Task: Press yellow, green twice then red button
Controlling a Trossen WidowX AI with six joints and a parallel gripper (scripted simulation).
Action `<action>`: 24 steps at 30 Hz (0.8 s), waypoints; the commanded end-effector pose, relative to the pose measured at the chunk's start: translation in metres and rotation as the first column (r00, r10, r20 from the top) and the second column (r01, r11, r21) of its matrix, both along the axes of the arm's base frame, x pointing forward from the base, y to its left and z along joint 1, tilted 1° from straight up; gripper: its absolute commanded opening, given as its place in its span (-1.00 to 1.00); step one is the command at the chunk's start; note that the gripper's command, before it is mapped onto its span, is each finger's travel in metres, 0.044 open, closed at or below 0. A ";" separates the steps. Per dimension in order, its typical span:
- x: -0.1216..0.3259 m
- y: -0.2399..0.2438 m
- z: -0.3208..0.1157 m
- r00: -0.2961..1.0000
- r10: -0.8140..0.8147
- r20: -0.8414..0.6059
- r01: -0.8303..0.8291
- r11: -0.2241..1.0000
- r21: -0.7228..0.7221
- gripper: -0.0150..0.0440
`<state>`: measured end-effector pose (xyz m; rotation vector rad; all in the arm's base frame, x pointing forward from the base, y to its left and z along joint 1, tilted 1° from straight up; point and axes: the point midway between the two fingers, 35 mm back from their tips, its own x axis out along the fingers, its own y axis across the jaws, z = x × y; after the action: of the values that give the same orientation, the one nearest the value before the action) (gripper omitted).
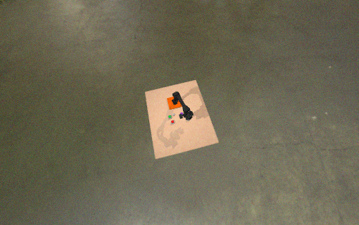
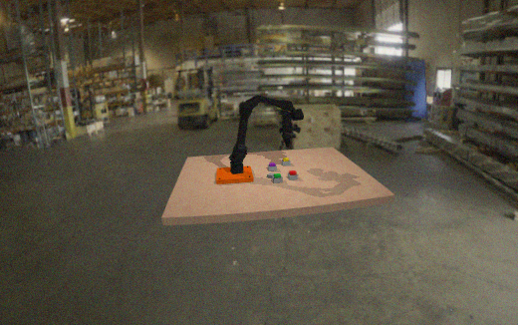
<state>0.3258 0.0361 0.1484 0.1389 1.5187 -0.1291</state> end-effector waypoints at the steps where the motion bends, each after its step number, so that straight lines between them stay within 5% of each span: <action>1: -0.014 -0.060 0.002 1.000 -0.021 0.015 0.021 0.999 -0.033 -0.42; 13: -0.111 -0.187 -0.002 1.000 -0.018 -0.014 0.018 1.000 -0.026 -0.42; 24: -0.141 -0.207 -0.022 1.000 -0.017 -0.017 0.017 1.000 -0.020 -0.42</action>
<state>0.1869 -0.1710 0.1422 0.1350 1.5326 -0.1719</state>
